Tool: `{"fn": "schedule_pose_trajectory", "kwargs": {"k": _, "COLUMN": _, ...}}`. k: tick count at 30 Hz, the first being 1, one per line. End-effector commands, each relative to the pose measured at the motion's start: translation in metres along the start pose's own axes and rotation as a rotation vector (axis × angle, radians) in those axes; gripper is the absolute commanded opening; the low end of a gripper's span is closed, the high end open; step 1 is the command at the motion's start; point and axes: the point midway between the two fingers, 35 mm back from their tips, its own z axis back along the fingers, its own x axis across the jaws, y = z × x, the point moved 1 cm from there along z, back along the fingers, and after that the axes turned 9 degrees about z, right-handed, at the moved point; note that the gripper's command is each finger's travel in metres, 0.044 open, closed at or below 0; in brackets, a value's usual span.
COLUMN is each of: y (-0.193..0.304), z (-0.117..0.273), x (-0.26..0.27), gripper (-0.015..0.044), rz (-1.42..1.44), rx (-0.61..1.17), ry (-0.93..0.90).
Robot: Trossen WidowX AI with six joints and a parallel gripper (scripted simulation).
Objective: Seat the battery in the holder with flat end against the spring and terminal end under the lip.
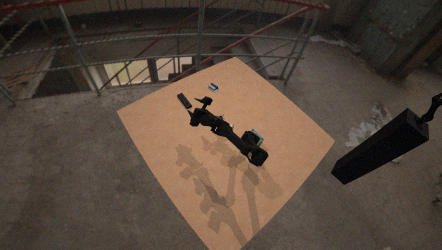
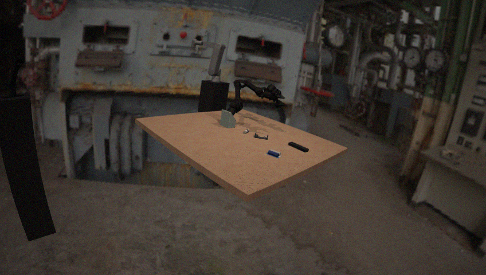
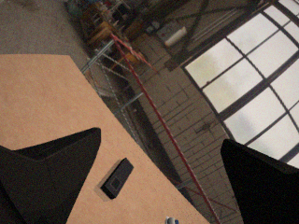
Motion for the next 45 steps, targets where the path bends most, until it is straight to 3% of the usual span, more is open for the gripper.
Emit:
{"fn": "schedule_pose_trajectory", "kwargs": {"k": 1, "y": 0.003, "z": -0.001, "x": 0.000, "gripper": 0.0374, "rz": 0.016, "rx": 0.012, "ry": -0.003}}
{"fn": "schedule_pose_trajectory", "kwargs": {"k": 6, "y": 0.087, "z": -0.017, "x": 0.000, "gripper": 0.0242, "rz": 0.391, "rx": 0.316, "ry": -0.159}}
{"fn": "schedule_pose_trajectory", "kwargs": {"k": 12, "y": 0.158, "z": -0.010, "x": 0.000, "gripper": 0.0242, "rz": 0.647, "rx": 0.520, "ry": -0.398}}
{"fn": "schedule_pose_trajectory", "kwargs": {"k": 20, "y": 0.226, "z": 0.019, "x": 0.005, "gripper": 0.0242, "rz": 0.835, "rx": 0.639, "ry": -0.762}}
{"fn": "schedule_pose_trajectory", "kwargs": {"k": 28, "y": 0.275, "z": 0.064, "x": 0.016, "gripper": 0.0242, "rz": 0.896, "rx": 0.578, "ry": -1.169}}
{"fn": "schedule_pose_trajectory", "kwargs": {"k": 35, "y": 0.294, "z": 0.108, "x": 0.032, "gripper": 0.0242, "rz": 0.838, "rx": 0.326, "ry": -1.467}}
{"fn": "schedule_pose_trajectory", "kwargs": {"k": 38, "y": 0.295, "z": 0.121, "x": 0.037, "gripper": 0.0242, "rz": 0.802, "rx": 0.203, "ry": -1.525}}
{"fn": "schedule_pose_trajectory", "kwargs": {"k": 45, "y": 0.295, "z": 0.122, "x": 0.038, "gripper": 0.0242, "rz": 0.799, "rx": 0.195, "ry": -1.527}}
